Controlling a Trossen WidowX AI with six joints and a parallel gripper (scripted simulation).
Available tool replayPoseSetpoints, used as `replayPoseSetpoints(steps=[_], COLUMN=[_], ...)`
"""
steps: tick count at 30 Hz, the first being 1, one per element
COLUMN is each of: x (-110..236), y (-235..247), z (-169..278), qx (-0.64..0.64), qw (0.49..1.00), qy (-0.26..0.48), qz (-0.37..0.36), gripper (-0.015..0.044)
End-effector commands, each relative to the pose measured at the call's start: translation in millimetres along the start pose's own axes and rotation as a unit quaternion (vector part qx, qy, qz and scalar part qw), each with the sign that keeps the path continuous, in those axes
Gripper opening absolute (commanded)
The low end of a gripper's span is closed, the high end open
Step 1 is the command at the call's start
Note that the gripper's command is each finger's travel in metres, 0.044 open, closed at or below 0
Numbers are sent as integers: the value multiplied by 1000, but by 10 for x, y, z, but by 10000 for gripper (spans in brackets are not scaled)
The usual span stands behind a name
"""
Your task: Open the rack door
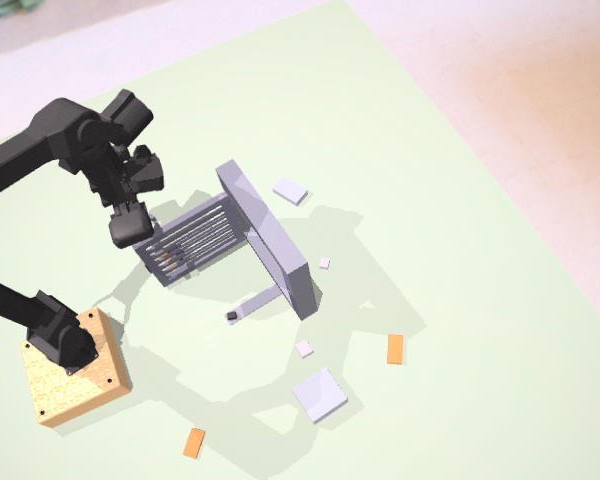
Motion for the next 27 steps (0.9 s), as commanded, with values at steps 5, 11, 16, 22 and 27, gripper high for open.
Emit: replayPoseSetpoints(steps=[5, 11, 16, 22, 27], x=[1, 1, 42, 114, 174], y=[0, 0, 4, 9, 12], z=[-2, -2, -6, -11, -15], qx=[-7, -7, -7, -7, -7], qw=[1000, 1000, 1000, 1000, 1000], qy=[1, 1, 1, 1, 1], qz=[-1, -1, -1, -1, -1], gripper=[154, 295, 295, 295, 295])
Point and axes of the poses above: the point midway between the two fingers, 35 mm back from their tips, its own x axis back along the fingers, its own y axis across the jaws, z = x × y, the point moved 2 cm from there along x, back along the fingers, and after that the axes turned 4 degrees about -x, right-handed, at the moved point
